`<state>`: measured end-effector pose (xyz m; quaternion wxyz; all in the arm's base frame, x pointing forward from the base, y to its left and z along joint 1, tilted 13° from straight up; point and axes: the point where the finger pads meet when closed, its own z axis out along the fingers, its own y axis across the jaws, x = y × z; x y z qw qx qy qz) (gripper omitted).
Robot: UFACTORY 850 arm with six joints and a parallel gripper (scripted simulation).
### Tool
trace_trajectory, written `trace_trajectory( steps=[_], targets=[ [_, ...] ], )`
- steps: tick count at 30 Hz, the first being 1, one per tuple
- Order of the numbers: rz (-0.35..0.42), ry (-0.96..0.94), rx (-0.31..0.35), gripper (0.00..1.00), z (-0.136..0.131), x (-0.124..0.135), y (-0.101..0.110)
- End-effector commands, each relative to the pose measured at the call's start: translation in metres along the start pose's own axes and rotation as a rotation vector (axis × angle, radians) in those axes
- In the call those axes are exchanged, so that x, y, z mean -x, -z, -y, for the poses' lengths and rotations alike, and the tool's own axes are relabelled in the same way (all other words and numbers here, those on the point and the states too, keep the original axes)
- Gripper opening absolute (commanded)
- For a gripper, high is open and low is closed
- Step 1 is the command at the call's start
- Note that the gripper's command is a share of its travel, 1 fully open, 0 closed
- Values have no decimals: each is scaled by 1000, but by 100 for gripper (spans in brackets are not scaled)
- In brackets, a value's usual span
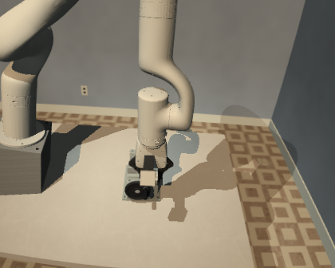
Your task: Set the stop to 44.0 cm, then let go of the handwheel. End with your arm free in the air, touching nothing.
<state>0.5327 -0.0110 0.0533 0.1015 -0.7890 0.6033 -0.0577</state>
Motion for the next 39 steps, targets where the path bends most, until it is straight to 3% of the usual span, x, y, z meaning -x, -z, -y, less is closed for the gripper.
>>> trace_trajectory(
  steps=[1,22,39],
  targets=[
    [-1,0,-2,57,1,0,1],
    [-1,0,-2,57,0,-1,0],
    [-1,0,-2,57,-17,-21,-7]
  ],
)
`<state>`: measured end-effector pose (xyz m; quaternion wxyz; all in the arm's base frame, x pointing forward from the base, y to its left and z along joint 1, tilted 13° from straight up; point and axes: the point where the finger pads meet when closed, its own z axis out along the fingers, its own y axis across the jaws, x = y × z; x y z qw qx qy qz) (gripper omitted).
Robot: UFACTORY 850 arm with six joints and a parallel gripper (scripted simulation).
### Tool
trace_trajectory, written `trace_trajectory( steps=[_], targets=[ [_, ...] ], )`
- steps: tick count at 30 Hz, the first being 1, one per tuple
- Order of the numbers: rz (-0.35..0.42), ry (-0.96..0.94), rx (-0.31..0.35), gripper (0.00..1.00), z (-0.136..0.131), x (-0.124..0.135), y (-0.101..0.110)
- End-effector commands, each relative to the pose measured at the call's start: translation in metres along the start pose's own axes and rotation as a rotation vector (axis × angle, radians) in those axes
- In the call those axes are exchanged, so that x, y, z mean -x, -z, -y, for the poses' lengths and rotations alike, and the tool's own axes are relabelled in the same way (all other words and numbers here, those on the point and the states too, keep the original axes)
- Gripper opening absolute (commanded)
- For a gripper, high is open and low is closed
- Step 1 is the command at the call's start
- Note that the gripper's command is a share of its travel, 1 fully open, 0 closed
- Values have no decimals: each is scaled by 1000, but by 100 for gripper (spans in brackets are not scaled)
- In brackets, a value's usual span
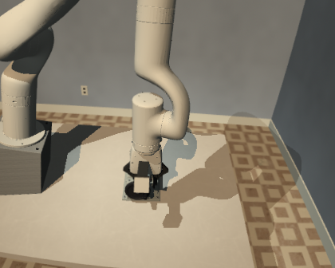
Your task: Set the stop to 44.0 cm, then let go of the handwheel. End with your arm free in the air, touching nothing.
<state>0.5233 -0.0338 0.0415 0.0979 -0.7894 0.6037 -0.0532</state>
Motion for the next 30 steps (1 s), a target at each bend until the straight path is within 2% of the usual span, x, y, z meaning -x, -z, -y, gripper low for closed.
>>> trace_trajectory(
  steps=[1,14,24,26,30],
  targets=[
    [-3,1,-13,57,0,-1,0],
    [-3,1,-13,57,0,-1,-5],
    [-3,1,-13,57,0,-1,-31],
    [-3,1,-13,57,0,-1,-31],
    [-3,1,-13,57,1,-1,-46]
  ],
)
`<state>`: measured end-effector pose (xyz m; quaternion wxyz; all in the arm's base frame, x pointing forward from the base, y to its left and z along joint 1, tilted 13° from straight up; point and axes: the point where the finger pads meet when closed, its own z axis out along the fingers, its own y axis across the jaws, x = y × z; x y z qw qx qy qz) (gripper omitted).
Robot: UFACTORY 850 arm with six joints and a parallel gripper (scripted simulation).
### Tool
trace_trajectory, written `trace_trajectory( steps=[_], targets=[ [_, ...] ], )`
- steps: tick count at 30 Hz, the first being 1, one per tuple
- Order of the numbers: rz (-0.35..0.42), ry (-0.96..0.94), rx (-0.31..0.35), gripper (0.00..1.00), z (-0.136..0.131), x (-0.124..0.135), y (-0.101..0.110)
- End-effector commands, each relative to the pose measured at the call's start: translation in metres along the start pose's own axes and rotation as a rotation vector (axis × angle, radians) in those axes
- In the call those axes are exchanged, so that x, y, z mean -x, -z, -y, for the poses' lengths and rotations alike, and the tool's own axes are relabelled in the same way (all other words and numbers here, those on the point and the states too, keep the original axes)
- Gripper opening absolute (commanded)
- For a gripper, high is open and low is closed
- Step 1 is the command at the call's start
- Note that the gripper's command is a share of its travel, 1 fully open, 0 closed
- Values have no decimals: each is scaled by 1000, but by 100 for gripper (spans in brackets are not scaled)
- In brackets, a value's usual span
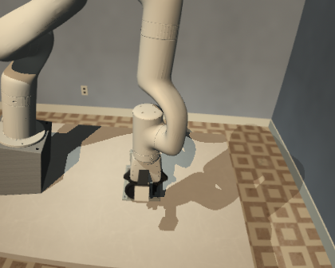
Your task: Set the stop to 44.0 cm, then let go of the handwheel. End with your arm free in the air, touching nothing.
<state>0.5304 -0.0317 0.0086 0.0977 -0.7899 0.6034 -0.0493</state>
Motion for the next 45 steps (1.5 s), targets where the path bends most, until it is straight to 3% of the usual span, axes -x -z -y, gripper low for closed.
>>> trace_trajectory(
  steps=[1,9,24,25,45],
  targets=[
    [-9,0,-18,57,1,0,-15],
    [-9,0,-18,57,1,0,-35],
    [-9,0,-18,57,1,-1,-36],
    [-9,0,-18,6,1,-1,-36],
    [-9,0,-18,6,1,-1,-36]
  ],
)
